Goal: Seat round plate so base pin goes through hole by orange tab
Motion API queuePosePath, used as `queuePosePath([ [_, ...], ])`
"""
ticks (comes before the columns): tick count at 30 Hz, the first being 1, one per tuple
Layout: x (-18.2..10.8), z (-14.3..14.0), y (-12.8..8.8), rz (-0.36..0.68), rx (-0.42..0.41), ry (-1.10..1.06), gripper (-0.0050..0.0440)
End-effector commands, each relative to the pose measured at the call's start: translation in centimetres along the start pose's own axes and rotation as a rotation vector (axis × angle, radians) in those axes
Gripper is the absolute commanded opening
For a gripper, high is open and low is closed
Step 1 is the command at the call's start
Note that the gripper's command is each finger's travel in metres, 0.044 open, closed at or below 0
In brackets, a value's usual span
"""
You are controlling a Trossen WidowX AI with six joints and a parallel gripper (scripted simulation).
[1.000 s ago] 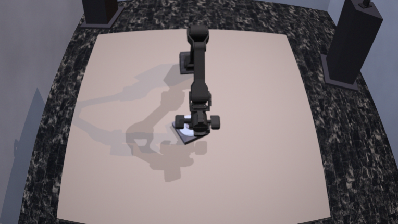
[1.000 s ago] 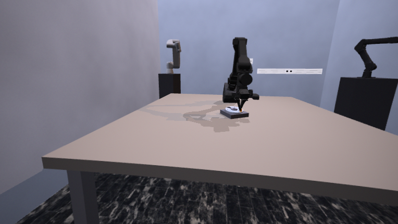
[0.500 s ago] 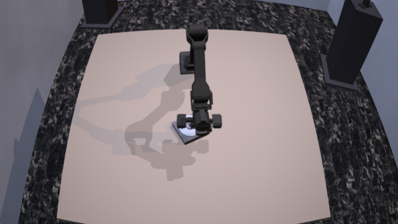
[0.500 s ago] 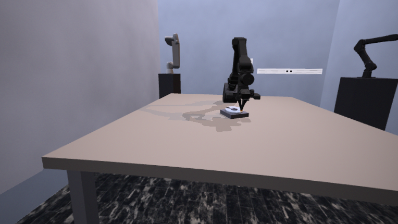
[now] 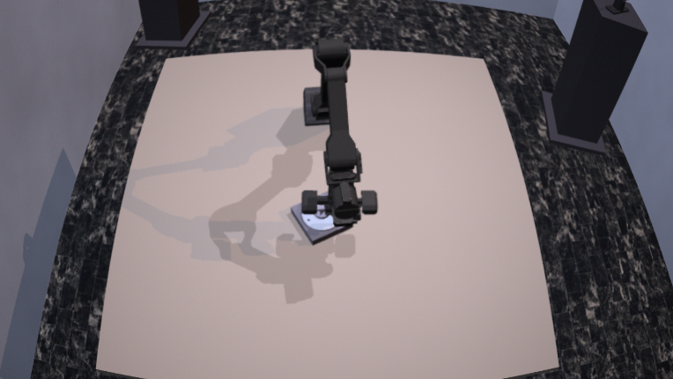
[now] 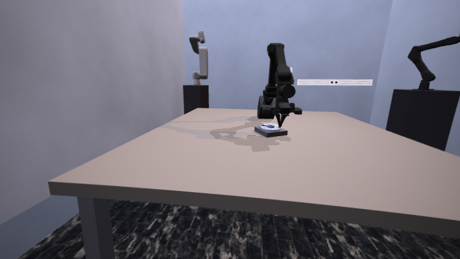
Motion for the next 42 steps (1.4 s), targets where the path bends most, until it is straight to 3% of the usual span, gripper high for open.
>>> queuePosePath([
  [1,-0.3,0.2,-0.6,-0.014,-0.002,0.001,-0.005],
  [42,-2.2,1.2,-0.8,-0.015,-0.001,0.002,-0.005],
])
Point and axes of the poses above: the point midway between the two fingers, 35 mm back from their tips, its own y axis out along the fingers, its own z axis across the jaws, x = y × z, the point moved 2 cm from there along -y, back along the fingers, and after that the axes turned 8 degrees about -y, right-handed, at the moved point
